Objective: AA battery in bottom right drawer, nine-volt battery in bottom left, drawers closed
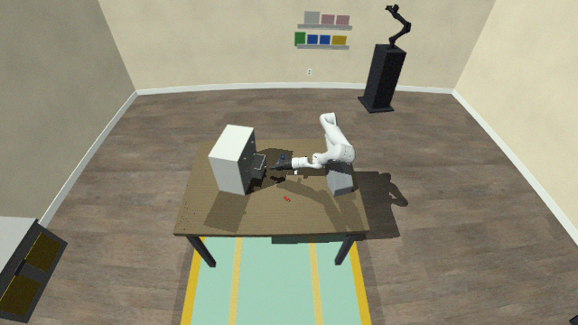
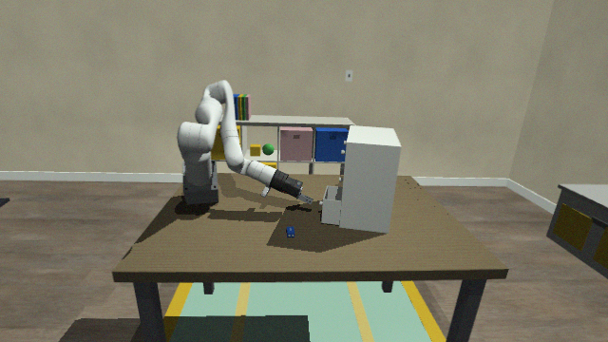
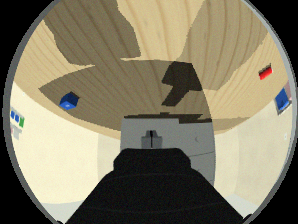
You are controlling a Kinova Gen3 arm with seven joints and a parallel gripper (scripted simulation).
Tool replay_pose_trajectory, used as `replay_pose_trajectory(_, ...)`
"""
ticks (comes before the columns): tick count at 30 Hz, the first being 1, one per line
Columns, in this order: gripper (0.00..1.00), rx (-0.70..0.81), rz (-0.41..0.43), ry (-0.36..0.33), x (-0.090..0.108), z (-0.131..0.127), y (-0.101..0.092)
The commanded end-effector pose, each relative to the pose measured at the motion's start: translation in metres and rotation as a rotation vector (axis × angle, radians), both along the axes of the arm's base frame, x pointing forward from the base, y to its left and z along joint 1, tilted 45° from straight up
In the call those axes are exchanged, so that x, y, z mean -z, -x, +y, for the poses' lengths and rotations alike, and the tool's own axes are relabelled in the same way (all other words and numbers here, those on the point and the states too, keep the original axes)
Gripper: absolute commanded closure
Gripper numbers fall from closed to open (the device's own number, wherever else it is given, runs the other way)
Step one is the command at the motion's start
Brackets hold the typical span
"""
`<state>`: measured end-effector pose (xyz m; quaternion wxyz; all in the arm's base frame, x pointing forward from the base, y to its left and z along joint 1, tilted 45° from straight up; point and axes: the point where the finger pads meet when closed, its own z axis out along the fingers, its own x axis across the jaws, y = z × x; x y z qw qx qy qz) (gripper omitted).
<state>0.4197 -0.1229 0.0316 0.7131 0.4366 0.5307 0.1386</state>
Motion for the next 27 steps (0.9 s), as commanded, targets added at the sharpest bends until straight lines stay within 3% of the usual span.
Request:
replay_pose_trajectory(1, 1.00, 0.002, -0.002, 0.000, -0.002, -0.001, -0.002)
replay_pose_trajectory(27, 1.00, 0.002, -0.002, 0.000, -0.013, -0.011, -0.035)
